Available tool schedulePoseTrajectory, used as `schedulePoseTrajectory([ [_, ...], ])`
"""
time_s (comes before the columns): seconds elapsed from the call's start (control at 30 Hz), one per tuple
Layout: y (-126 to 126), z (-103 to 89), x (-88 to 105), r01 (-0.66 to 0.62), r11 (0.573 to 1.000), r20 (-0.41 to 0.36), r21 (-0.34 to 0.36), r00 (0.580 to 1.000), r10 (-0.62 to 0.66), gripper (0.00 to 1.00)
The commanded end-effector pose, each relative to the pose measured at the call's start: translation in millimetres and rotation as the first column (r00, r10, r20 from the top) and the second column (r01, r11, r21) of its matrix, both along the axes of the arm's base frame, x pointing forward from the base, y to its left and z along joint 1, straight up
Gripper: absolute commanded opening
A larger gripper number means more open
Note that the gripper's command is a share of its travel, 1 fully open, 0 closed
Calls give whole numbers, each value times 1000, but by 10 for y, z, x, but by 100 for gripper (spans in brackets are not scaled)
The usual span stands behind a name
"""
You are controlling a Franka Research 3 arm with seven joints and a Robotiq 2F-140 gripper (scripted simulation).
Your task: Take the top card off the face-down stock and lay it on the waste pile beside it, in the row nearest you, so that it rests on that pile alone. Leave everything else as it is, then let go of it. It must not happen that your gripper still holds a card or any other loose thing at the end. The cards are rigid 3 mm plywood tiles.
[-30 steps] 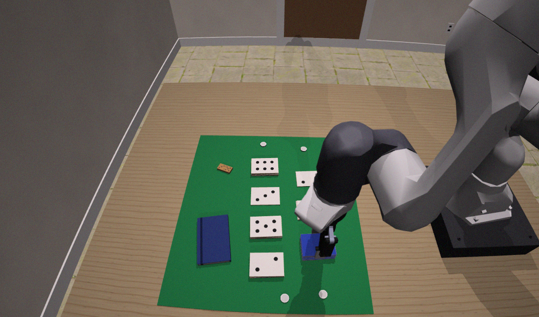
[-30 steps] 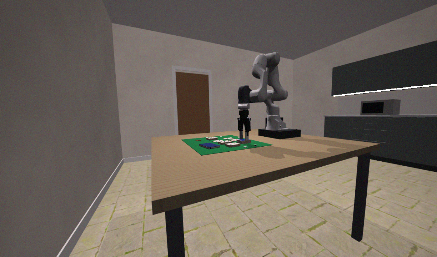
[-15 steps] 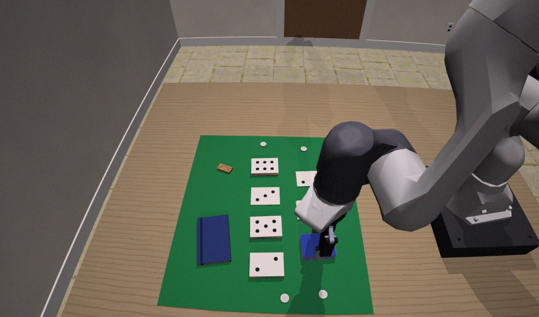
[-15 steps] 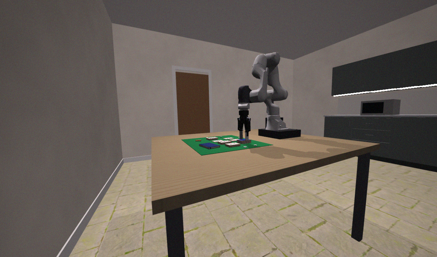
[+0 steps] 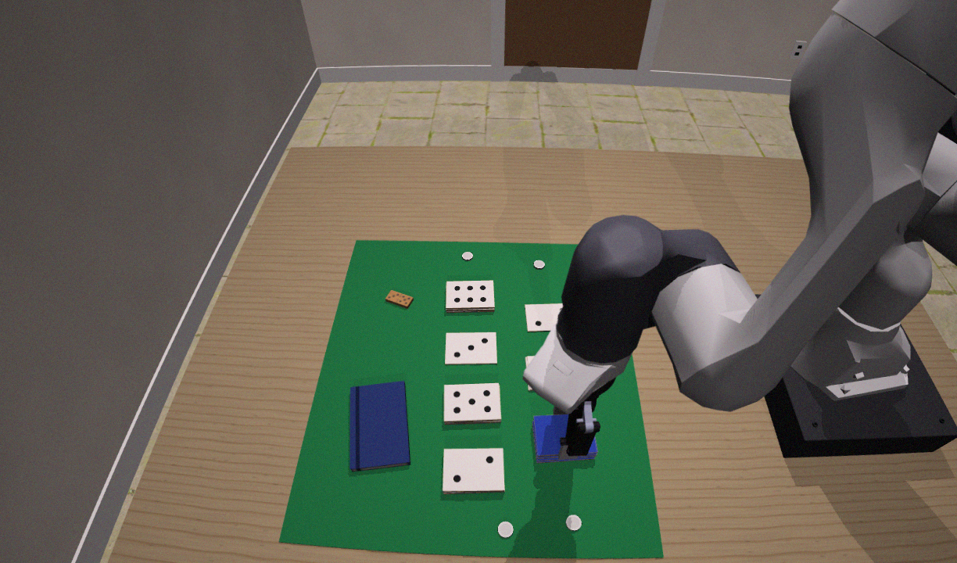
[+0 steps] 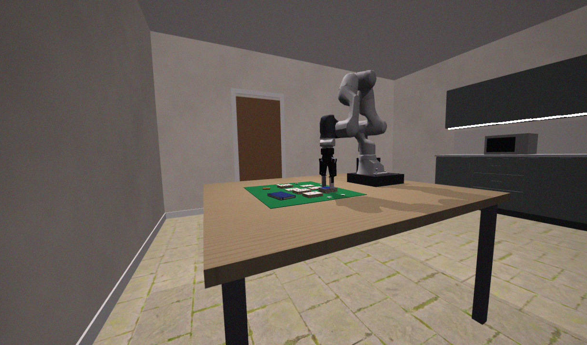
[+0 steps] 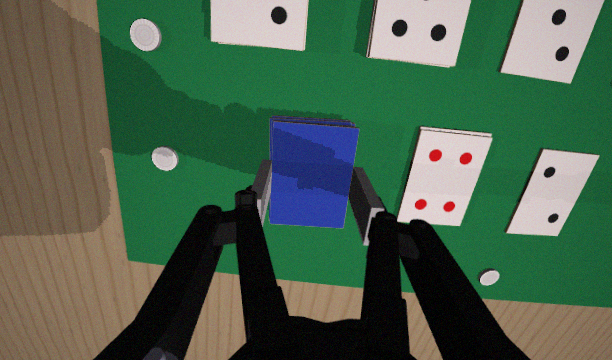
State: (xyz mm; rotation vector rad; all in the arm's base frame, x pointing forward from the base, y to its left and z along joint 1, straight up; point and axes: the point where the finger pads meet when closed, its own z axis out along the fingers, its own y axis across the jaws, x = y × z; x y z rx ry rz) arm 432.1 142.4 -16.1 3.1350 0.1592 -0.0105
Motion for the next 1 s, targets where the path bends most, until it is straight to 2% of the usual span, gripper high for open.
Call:
schedulePoseTrajectory([
  [0.0, 4, 2, 13, -6, 1000, 3, 1, 1000, 6, 43],
  [0.5, 5, 16, 14, -6, 1000, 3, 1, 1000, 6, 43],
  [0.97, 5, 315, 15, -6, 1000, 3, 1, 1000, 6, 43],
])
